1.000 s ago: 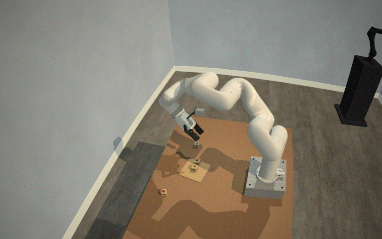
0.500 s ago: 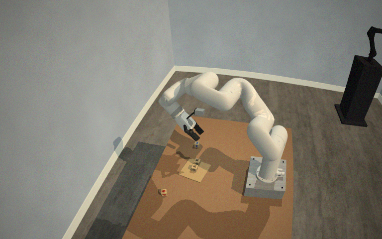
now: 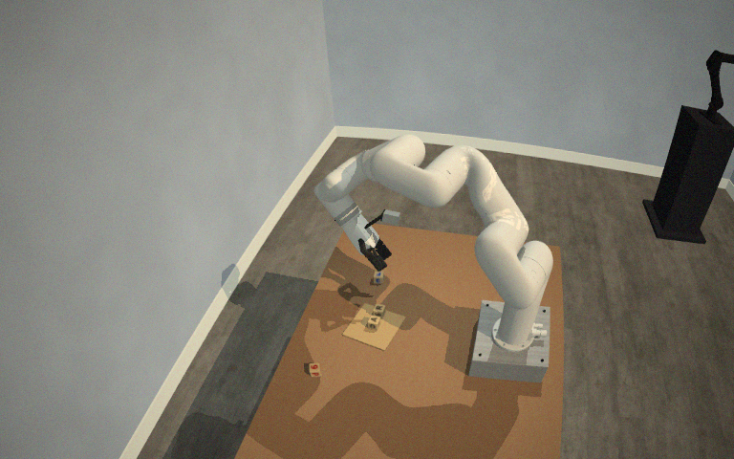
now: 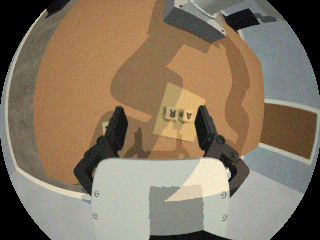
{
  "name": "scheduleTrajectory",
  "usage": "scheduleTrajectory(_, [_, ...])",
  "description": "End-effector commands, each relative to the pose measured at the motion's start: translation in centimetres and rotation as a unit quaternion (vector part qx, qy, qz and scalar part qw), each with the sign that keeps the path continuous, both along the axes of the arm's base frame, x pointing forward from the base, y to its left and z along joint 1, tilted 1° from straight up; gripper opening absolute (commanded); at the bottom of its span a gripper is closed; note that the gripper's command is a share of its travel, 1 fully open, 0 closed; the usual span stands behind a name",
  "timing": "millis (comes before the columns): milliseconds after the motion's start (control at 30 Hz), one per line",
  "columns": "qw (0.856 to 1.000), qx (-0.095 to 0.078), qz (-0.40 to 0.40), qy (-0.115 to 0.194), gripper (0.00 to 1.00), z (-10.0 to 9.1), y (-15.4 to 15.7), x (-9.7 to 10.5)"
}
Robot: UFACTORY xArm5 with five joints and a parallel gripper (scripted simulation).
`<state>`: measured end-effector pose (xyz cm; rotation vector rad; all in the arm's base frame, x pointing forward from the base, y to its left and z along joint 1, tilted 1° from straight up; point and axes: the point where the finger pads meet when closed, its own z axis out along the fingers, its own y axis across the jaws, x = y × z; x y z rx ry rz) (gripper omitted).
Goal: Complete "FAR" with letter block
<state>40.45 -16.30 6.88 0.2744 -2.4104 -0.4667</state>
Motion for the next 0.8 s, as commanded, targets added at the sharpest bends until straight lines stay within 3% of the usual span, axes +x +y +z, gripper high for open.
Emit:
scheduleTrajectory(0, [0.997,0.008,0.020,-0.068,1.00,-2.0,-2.1,0.5])
scheduleTrajectory(133, [0.997,0.009,0.023,-0.077,1.00,-2.3,-2.5,0.5])
scheduleTrajectory(200, [0.991,0.012,0.041,-0.126,1.00,-3.7,-4.3,0.6])
scheduleTrajectory(300, [0.989,0.012,0.046,-0.138,1.00,-4.1,-4.7,0.6])
scheduleTrajectory(333, [0.985,0.012,0.057,-0.163,1.00,-4.7,-5.7,0.6])
scheduleTrajectory(400, [0.984,0.011,0.059,-0.167,1.00,-4.8,-5.8,0.6])
scheduleTrajectory(433, [0.979,0.009,0.071,-0.192,1.00,-5.4,-6.9,0.5])
scheduleTrajectory(467, [0.979,0.009,0.071,-0.192,1.00,-5.4,-6.9,0.5])
scheduleTrajectory(500, [0.974,0.007,0.082,-0.212,1.00,-5.9,-7.7,0.4])
scheduleTrajectory(567, [0.973,0.006,0.083,-0.214,1.00,-5.9,-7.7,0.4])
scheduleTrajectory(633, [0.965,0.000,0.100,-0.244,1.00,-6.5,-9.0,0.3])
scheduleTrajectory(767, [0.960,-0.003,0.109,-0.257,1.00,-6.8,-9.6,0.2])
